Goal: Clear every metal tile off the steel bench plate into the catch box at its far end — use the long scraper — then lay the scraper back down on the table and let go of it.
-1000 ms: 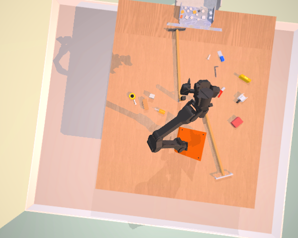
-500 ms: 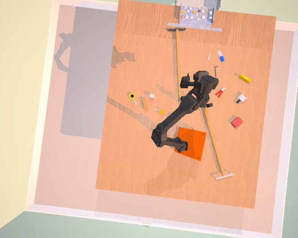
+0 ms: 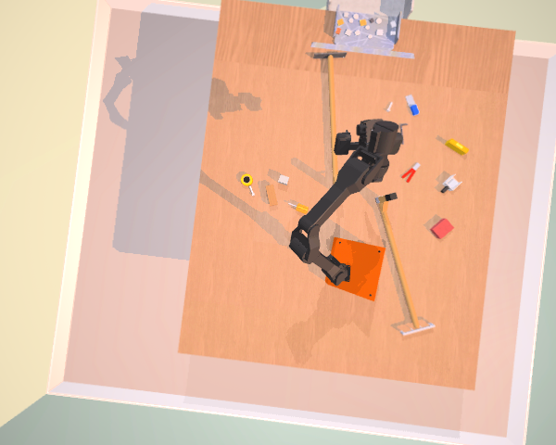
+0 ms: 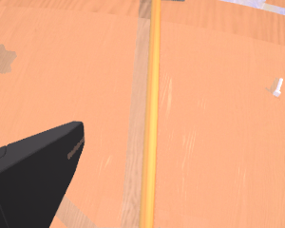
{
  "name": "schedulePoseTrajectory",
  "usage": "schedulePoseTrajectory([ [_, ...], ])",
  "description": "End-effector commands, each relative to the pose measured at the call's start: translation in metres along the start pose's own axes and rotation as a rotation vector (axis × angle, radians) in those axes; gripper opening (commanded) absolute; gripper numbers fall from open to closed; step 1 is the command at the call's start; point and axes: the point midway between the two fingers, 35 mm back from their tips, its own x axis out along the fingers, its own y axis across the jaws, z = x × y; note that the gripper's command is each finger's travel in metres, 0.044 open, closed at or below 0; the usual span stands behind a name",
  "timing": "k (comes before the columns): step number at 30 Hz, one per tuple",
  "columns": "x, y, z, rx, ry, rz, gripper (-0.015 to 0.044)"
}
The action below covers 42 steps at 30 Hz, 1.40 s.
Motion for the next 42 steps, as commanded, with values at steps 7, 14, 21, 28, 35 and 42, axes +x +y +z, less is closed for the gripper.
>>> schedulePoseTrajectory([
  [7, 0.037, 0.004, -0.003, -0.042, 0.086, 0.022, 0.044],
  [14, 0.063, 0.008, -0.009, -0.068, 0.148, 0.039, 0.044],
  [21, 0.088, 0.013, -0.017, -0.097, 0.211, 0.057, 0.044],
  [28, 0.114, 0.018, -0.028, -0.127, 0.275, 0.075, 0.044],
  [35, 0.139, 0.024, -0.041, -0.16, 0.34, 0.095, 0.044],
  [42, 0.164, 0.031, -0.056, -0.194, 0.405, 0.116, 0.044],
])
